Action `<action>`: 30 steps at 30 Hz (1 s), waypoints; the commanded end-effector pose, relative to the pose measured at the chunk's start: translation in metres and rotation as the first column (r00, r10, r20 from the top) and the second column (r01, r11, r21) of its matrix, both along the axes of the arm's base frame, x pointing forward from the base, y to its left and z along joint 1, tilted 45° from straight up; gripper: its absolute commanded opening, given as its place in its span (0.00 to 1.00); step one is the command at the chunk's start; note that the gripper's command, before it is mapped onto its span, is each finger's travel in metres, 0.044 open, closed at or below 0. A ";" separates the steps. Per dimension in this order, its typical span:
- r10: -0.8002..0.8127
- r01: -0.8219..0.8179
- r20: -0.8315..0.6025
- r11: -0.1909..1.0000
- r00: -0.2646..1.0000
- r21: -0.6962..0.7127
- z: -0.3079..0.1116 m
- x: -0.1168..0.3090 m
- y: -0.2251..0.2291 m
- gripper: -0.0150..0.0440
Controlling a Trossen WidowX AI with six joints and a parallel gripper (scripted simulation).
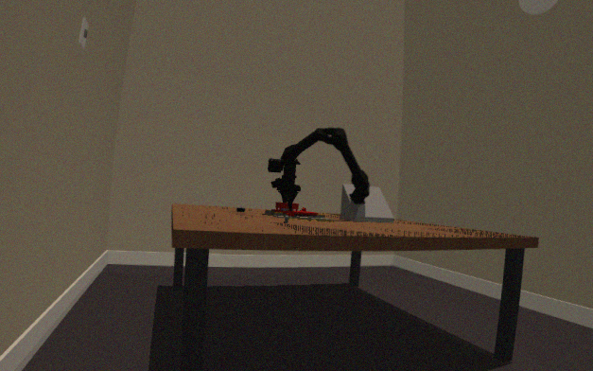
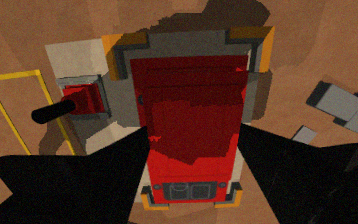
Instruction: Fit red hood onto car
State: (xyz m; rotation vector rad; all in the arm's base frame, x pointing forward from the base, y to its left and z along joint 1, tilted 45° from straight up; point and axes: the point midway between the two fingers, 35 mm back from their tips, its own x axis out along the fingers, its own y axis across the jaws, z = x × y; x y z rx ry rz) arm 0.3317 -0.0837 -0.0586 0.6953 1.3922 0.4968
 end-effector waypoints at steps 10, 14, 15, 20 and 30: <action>-0.003 0.003 -0.001 1.000 1.000 0.005 -0.004 0.001 0.004 0.25; -0.003 0.003 -0.001 1.000 1.000 0.005 -0.006 0.001 0.006 0.25; -0.003 0.003 -0.001 1.000 1.000 0.004 -0.006 0.001 0.006 0.25; 0.000 0.000 0.000 1.000 1.000 0.001 -0.005 0.001 0.004 0.25; -0.001 0.001 0.000 1.000 1.000 0.001 -0.005 0.001 0.005 0.70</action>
